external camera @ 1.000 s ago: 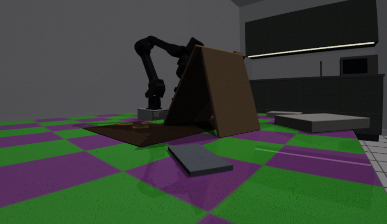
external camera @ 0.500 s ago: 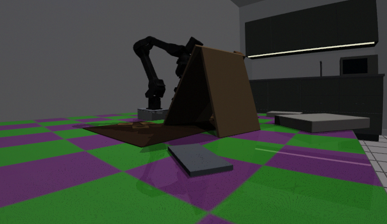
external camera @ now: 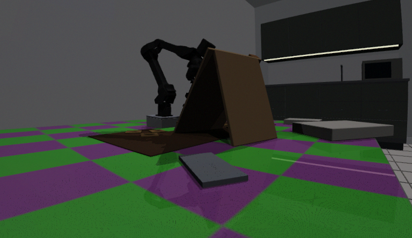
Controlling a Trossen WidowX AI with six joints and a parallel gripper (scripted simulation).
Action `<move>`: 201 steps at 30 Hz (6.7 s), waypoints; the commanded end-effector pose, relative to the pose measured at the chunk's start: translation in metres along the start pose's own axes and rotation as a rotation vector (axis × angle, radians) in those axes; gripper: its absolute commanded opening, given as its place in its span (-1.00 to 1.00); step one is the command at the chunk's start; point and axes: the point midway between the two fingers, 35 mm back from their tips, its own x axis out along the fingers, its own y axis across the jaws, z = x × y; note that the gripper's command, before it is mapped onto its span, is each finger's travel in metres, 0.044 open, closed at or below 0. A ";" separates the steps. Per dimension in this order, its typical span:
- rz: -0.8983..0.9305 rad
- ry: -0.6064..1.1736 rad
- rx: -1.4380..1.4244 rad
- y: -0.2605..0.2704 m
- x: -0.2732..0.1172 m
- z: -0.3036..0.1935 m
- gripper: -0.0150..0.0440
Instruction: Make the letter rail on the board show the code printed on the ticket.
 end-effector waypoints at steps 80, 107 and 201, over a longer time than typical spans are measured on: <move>-0.023 0.249 -0.040 -0.012 0.003 0.013 -0.49; -0.004 0.686 0.003 -0.037 0.011 0.025 -0.49; -0.003 0.684 0.003 -0.027 0.039 0.026 -0.49</move>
